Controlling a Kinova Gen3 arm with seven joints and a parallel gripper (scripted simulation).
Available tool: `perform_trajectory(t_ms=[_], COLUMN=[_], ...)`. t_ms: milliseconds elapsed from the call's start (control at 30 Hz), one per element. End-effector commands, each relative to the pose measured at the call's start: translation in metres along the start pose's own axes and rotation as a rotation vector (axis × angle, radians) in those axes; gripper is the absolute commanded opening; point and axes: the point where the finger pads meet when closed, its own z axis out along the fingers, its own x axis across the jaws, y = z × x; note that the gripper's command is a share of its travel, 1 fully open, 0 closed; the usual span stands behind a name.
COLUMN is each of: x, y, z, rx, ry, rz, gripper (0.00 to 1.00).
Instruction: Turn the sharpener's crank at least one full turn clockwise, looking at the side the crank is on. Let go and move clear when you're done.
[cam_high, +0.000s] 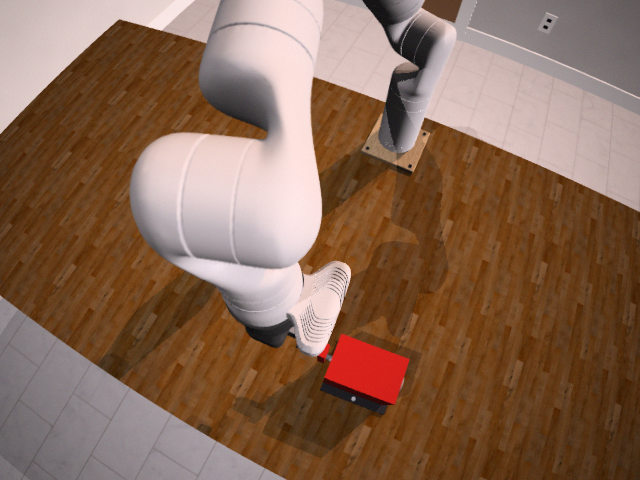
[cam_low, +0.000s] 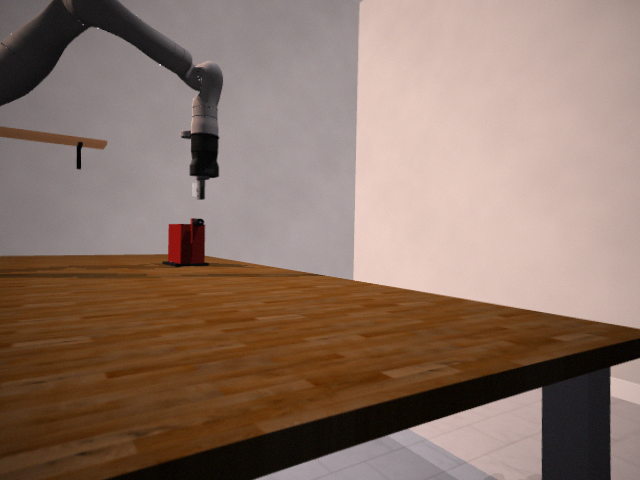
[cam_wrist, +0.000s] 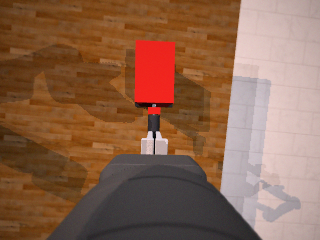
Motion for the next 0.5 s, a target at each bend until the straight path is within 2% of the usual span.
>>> perform_trajectory(t_ms=[0, 33, 467], x=[-0.0003, -0.0003, -0.0003], y=[0.0028, 0.0028, 0.0028], z=[-0.0022, -0.0022, -0.0022], rx=[-0.005, -0.005, -0.005], ry=[0.001, 0.001, 0.001], rz=[-0.003, -0.003, -0.003], gripper=[0.0, 0.97, 0.97])
